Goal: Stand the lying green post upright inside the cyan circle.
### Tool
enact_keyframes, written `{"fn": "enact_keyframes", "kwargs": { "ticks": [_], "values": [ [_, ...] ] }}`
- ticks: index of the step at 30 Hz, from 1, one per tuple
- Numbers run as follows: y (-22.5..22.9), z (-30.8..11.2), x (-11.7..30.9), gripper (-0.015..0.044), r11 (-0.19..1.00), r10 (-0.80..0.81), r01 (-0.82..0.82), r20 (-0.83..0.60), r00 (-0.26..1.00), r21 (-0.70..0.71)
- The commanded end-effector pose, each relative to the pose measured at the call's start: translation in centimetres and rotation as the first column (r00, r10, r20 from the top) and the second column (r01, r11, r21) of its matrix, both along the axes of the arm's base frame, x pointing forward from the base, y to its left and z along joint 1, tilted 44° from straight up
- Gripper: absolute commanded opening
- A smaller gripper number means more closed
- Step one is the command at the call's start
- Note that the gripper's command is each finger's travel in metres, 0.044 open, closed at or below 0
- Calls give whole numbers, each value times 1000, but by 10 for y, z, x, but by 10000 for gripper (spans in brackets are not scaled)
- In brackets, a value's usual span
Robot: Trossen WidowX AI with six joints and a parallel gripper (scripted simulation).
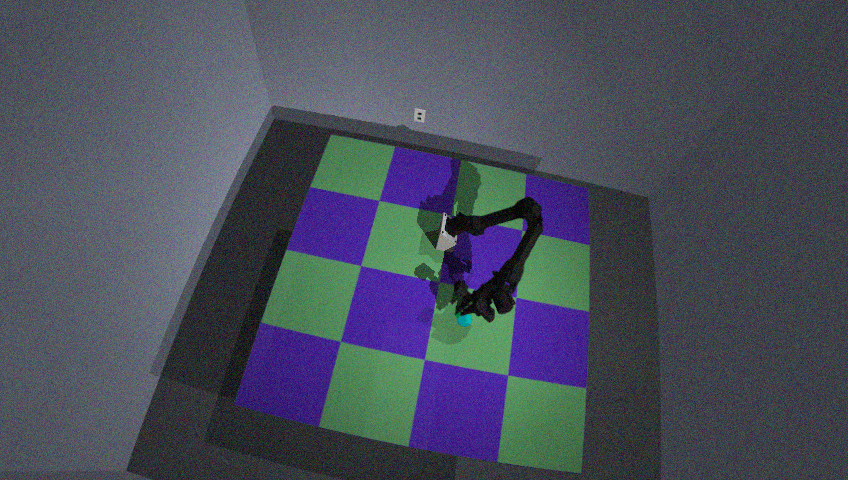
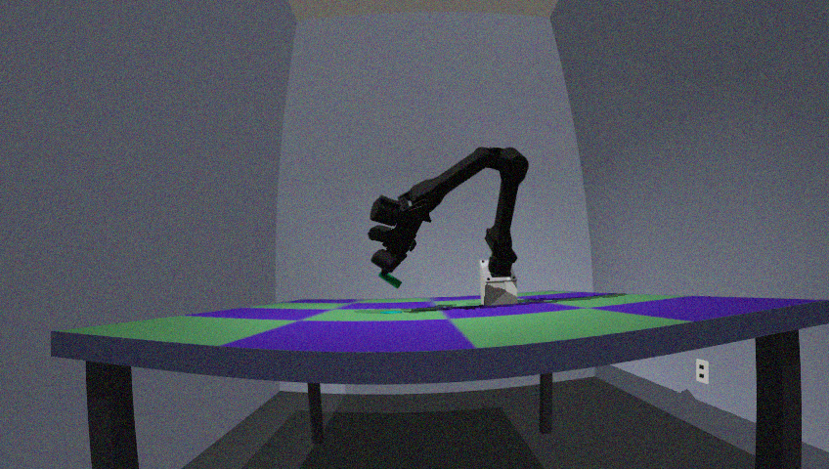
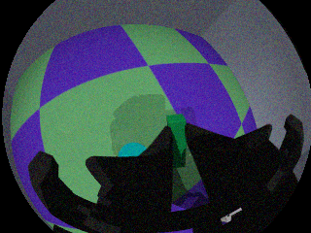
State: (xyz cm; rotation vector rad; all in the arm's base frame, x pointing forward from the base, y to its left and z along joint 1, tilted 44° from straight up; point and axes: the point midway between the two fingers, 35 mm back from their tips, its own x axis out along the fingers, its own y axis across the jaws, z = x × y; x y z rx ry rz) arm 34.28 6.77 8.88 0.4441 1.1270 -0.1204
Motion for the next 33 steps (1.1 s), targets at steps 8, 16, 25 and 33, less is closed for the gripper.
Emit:
{"fn": "enact_keyframes", "kwargs": {
  "ticks": [8, 16, 25, 33],
  "values": [
    [0, 3, -1, 23, 999, -43, 44, 71, 997, -24],
    [1, 4, -1, 23, 997, -68, 72, 118, 991, -35],
    [2, 7, -1, 23, 994, -97, 105, 173, 980, -42],
    [2, 9, -2, 23, 990, -123, 135, 222, 967, -43]
  ]
}}
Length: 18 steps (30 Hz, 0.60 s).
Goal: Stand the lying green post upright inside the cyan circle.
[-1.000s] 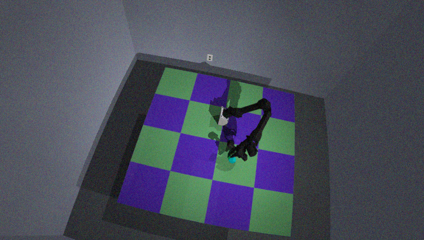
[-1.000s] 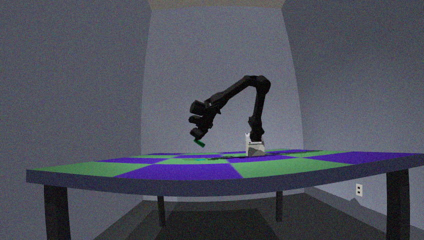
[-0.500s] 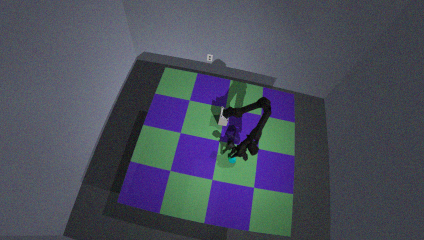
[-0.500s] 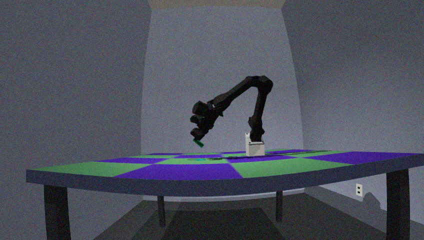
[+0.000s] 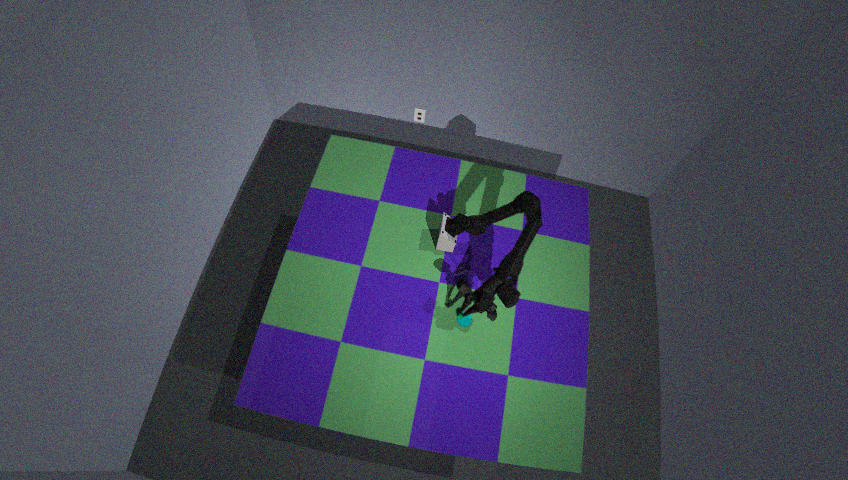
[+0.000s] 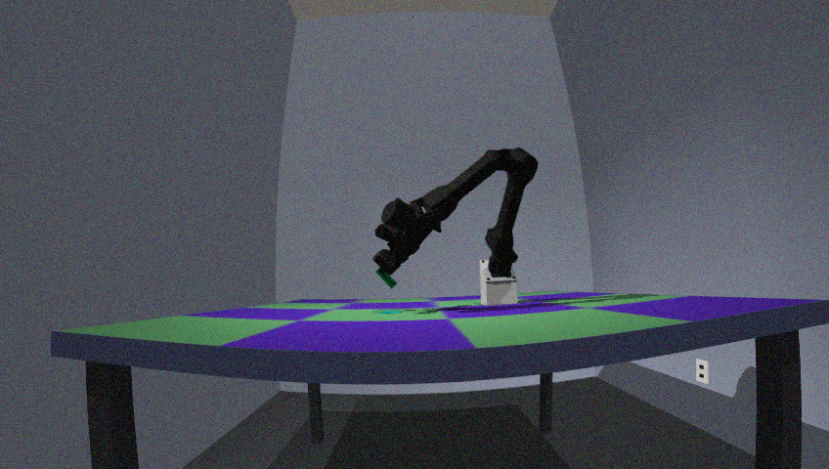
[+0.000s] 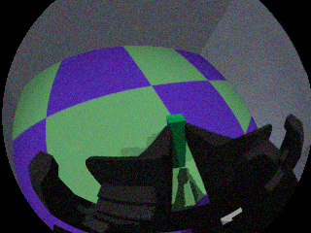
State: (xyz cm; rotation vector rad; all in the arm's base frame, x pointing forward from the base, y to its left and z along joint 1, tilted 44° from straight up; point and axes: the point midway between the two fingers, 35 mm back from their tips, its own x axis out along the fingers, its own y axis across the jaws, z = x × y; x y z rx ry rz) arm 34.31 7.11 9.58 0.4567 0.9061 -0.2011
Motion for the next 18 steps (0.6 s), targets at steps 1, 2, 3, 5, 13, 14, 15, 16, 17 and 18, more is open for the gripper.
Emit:
{"fn": "enact_keyframes", "kwargs": {
  "ticks": [1, 2, 3, 5, 13, 14, 15, 16, 17, 18],
  "values": [
    [-1, 3, -2, 23, 1000, -23, 23, 33, 999, -1],
    [-1, 3, -2, 23, 1000, -27, 27, 39, 999, -1],
    [-1, 3, -2, 23, 1000, -30, 31, 46, 998, -2],
    [-1, 4, -2, 23, 999, -38, 38, 58, 998, -2],
    [0, 7, -4, 23, 998, -67, 67, 109, 992, -1],
    [0, 7, -4, 23, 997, -70, 71, 115, 991, -1],
    [0, 8, -4, 23, 997, -74, 74, 121, 990, 0],
    [0, 8, -4, 23, 997, -78, 78, 128, 989, 0],
    [0, 9, -4, 23, 997, -81, 82, 134, 988, 1],
    [0, 9, -4, 23, 996, -85, 86, 140, 986, 2]
  ]
}}
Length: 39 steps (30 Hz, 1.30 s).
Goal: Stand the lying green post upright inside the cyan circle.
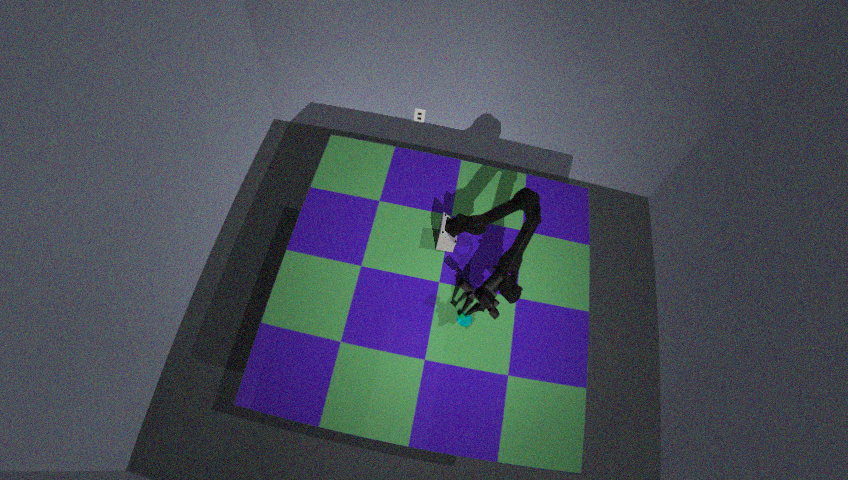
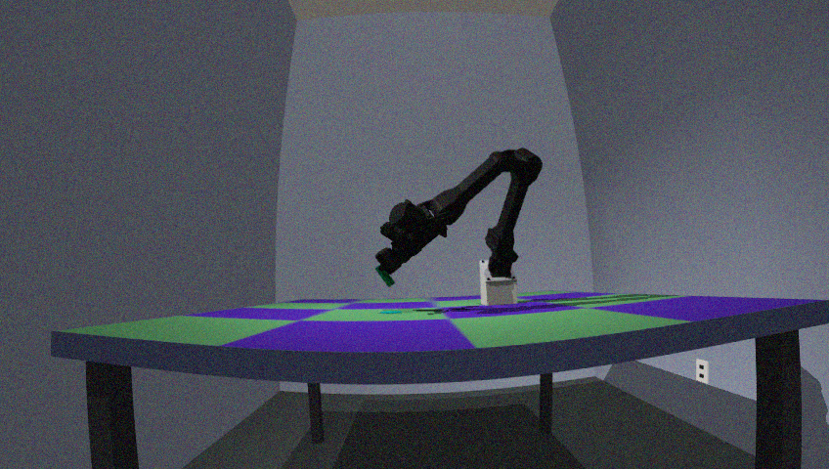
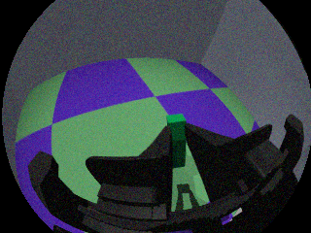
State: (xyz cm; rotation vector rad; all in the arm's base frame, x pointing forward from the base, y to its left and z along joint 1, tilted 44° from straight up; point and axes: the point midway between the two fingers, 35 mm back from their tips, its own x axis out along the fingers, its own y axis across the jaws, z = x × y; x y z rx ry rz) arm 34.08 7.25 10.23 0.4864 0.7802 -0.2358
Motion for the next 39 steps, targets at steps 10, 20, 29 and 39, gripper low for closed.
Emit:
{"fn": "enact_keyframes", "kwargs": {
  "ticks": [10, 20, 29, 39],
  "values": [
    [-1, 7, -5, 23, 998, -58, 57, 92, 994, 12],
    [-1, 11, -8, 23, 995, -96, 93, 156, 983, 27],
    [-1, 16, -11, 23, 991, -132, 125, 212, 968, 47],
    [-1, 21, -16, 23, 984, -173, 158, 272, 947, 76]
  ]
}}
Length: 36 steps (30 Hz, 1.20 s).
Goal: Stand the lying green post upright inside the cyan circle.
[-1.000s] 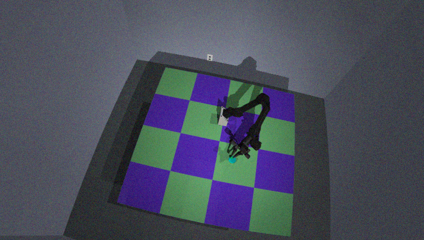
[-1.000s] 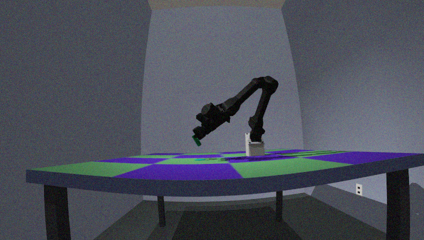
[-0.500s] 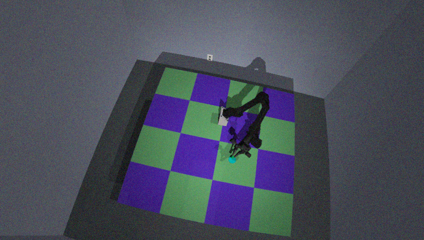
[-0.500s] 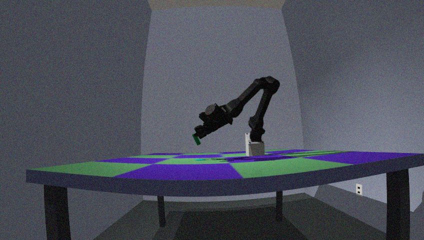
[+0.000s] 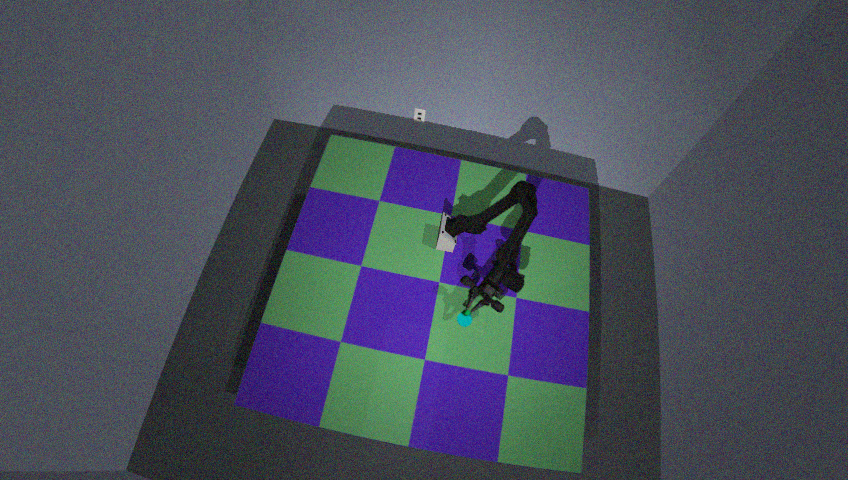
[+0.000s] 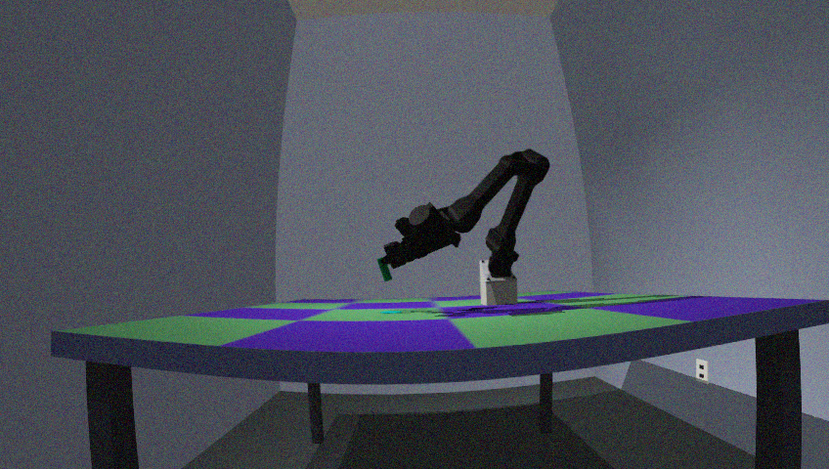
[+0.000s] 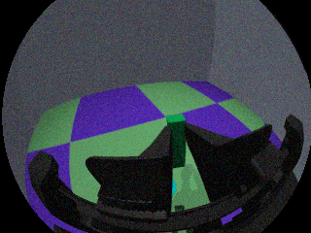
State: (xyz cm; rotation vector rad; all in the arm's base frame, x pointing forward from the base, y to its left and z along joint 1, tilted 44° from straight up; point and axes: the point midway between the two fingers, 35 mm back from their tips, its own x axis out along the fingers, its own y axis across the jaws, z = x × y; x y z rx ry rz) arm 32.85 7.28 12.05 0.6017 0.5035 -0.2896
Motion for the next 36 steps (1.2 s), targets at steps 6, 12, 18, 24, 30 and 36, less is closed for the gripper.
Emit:
{"fn": "enact_keyframes", "kwargs": {
  "ticks": [6, 12, 18, 24, 30, 36],
  "values": [
    [-2, 5, -6, 23, 999, -43, 41, 67, 997, 28],
    [-3, 8, -10, 23, 997, -67, 62, 106, 992, 46],
    [-4, 11, -13, 23, 994, -91, 82, 143, 986, 67],
    [-5, 14, -17, 23, 991, -116, 101, 179, 977, 90],
    [-6, 17, -21, 23, 986, -142, 119, 214, 966, 115],
    [-7, 18, -23, 23, 984, -153, 126, 228, 962, 126]
  ]
}}
